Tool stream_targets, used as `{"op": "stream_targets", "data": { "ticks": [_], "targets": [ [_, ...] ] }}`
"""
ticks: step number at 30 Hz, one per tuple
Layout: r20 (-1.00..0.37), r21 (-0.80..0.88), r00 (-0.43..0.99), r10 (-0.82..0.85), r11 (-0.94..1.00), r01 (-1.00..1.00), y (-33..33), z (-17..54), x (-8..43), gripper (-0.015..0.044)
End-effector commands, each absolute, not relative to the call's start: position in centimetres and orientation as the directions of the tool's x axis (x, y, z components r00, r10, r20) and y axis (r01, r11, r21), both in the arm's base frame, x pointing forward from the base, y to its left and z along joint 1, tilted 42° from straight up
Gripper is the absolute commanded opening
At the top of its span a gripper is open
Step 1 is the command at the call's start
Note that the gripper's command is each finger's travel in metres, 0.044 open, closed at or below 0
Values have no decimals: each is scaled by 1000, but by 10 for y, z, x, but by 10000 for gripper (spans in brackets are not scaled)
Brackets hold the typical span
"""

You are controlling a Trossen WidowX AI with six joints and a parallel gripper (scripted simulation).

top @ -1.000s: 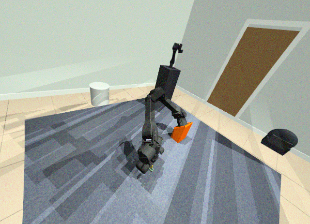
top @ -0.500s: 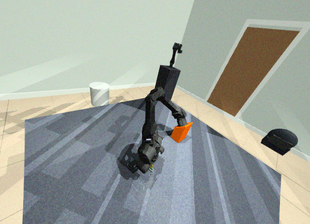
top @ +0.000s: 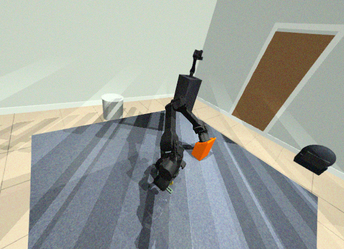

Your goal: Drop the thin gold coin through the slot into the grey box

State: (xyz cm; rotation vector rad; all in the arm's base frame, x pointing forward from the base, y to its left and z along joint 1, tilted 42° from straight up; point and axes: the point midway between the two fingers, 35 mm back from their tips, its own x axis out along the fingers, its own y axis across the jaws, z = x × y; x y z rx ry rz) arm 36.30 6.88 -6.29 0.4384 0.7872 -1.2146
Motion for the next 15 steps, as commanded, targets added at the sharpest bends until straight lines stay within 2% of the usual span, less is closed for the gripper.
{"op": "stream_targets", "data": {
  "ticks": [1,15],
  "targets": [
    [-744,-96,141,-653,314,944,79,-53,362,0],
    [-744,-97,141,-653,315,944,101,-26,355,0]
  ]
}}
